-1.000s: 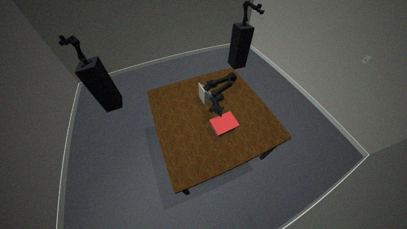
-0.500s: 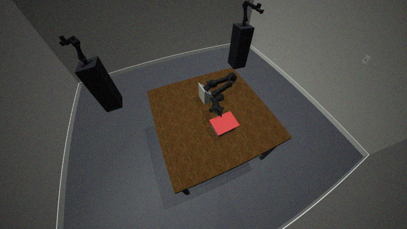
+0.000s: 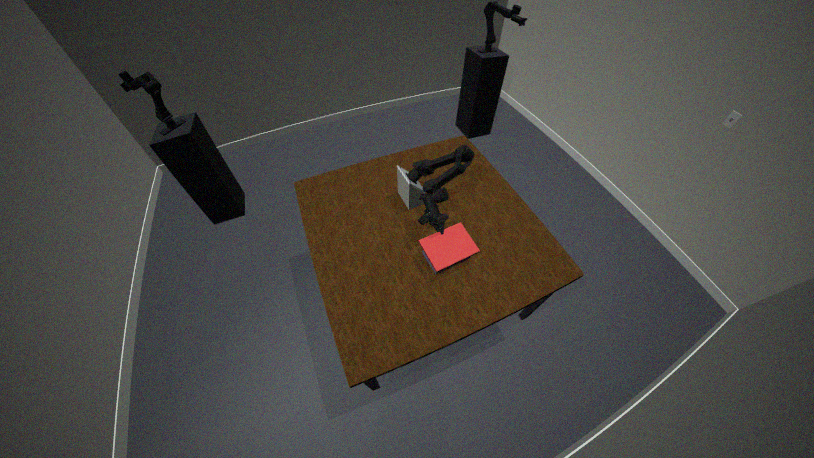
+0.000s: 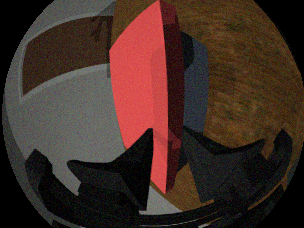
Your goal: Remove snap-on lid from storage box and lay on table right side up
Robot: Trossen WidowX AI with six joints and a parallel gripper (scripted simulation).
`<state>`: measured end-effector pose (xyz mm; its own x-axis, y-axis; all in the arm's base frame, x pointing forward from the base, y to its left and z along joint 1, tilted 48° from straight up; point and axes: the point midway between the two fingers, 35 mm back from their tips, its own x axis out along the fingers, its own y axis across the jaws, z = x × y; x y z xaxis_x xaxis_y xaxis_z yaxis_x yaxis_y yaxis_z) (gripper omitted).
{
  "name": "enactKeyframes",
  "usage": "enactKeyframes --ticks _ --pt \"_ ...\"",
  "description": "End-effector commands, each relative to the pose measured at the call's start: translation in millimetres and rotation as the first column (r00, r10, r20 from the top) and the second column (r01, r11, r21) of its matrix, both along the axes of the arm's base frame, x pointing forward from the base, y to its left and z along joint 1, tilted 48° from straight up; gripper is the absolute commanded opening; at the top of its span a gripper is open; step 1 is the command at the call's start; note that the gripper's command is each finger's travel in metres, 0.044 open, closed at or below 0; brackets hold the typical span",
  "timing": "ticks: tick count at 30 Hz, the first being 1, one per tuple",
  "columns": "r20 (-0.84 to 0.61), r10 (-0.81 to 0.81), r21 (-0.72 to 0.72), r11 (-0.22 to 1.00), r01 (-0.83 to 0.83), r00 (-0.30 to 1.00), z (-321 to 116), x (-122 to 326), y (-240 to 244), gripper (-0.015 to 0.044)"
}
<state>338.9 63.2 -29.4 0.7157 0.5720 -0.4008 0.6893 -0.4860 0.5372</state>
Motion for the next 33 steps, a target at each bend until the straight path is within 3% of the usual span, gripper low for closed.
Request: enactKeyframes --ticks 1,33 --pt "-0.002 -0.001 0.001 1.000 0.001 1.000 -0.1 0.6 0.5 0.0000" --pt "0.000 -0.001 -0.001 1.000 0.001 1.000 25.1 10.4 -26.8 0.0000"
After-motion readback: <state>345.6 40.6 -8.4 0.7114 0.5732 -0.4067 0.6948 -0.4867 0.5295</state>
